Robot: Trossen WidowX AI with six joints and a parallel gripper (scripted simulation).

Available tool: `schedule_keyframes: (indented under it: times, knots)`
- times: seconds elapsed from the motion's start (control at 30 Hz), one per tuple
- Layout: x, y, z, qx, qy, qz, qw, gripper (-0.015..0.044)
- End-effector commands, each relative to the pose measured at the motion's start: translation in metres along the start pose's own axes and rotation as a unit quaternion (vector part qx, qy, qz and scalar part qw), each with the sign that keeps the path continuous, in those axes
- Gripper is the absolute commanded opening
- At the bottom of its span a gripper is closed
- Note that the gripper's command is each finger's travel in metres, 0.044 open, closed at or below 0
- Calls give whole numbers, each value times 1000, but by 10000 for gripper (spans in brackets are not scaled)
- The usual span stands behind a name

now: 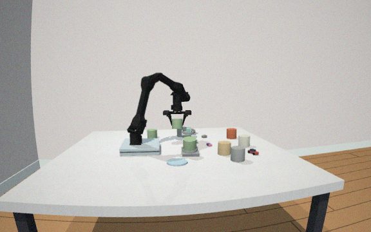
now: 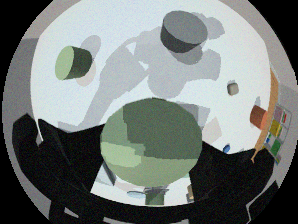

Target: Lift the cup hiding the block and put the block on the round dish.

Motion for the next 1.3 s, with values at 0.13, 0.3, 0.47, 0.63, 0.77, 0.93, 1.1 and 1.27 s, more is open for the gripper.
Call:
schedule_keyframes:
  times: [0.13, 0.3, 0.47, 0.63, 0.77, 0.93, 1.1, 1.27]
  knots:
    - [-12, 25, -5, -3, -7, 1, 1000, 0]
    - [-23, 42, -7, -3, -8, 1, 1000, 0]
    - [-28, 47, -7, -3, -9, 1, 1000, 0]
    - [-45, 47, -8, -3, -9, 1, 1000, 0]
    - [-62, 47, -8, -3, -9, 1, 1000, 0]
    - [-66, 47, -8, -3, -9, 1, 1000, 0]
    - [-71, 47, -8, -3, -9, 1, 1000, 0]
    - [-79, 47, -8, -3, -8, 1, 1000, 0]
Point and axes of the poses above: the point midway between the two fingers, 35 mm back from their tips, its own x axis back along the fingers, its own y axis across the jaws, z = x × y, the point moved 9 cm from there along x, back along the fingers, and after that the axes turned 12 degrees about -x, right-handed, at the moved point
